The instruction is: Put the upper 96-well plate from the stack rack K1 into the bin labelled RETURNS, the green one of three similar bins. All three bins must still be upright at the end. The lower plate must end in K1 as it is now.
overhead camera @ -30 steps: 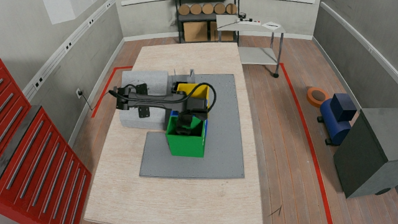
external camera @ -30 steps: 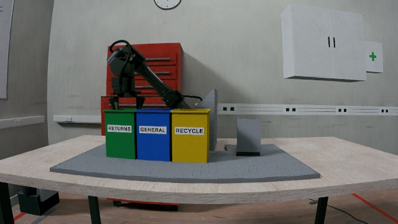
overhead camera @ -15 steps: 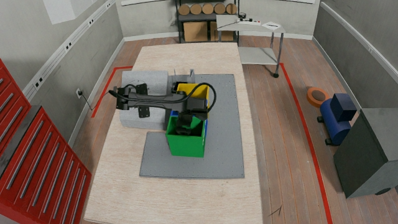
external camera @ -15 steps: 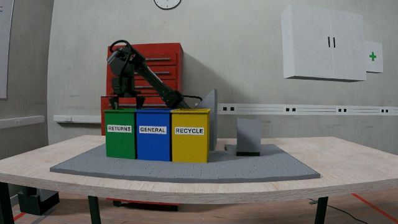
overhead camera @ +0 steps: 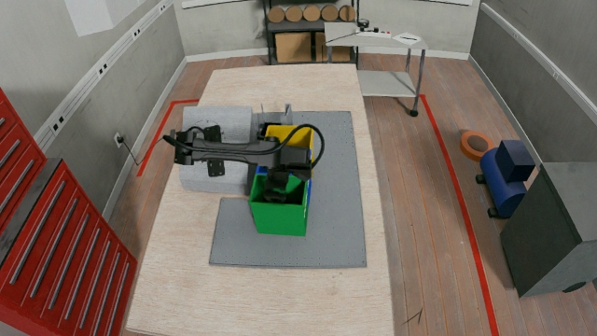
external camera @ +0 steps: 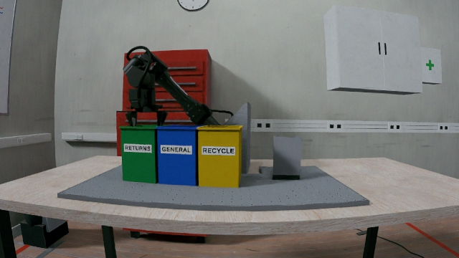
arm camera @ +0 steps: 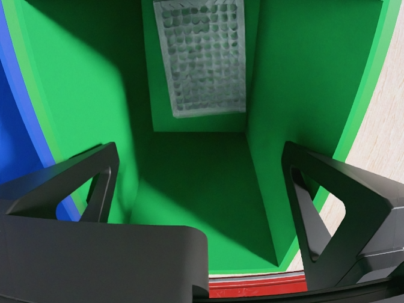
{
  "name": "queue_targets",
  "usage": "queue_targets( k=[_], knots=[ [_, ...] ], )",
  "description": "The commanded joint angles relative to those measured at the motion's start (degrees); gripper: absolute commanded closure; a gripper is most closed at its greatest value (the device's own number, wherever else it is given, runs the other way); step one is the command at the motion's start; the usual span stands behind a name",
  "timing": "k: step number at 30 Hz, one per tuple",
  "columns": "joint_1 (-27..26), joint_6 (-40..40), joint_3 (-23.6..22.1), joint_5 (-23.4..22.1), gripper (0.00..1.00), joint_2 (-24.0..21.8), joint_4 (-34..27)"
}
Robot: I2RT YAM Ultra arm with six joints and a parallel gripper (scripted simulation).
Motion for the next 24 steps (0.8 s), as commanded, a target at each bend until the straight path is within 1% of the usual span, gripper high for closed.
queue_targets(
  k=[1, 5, 6, 24],
  knots=[
    [1.21, -0.57, 0.22, -0.03, 0.01, -2.34, 1.16],
    [1.21, -0.57, 0.22, -0.03, 0.01, -2.34, 1.16],
    [1.21, -0.57, 0.22, -0.03, 0.18, -2.34, 1.16],
    [1.21, -0.55, 0.22, -0.03, 0.18, -2.34, 1.16]
  ],
)
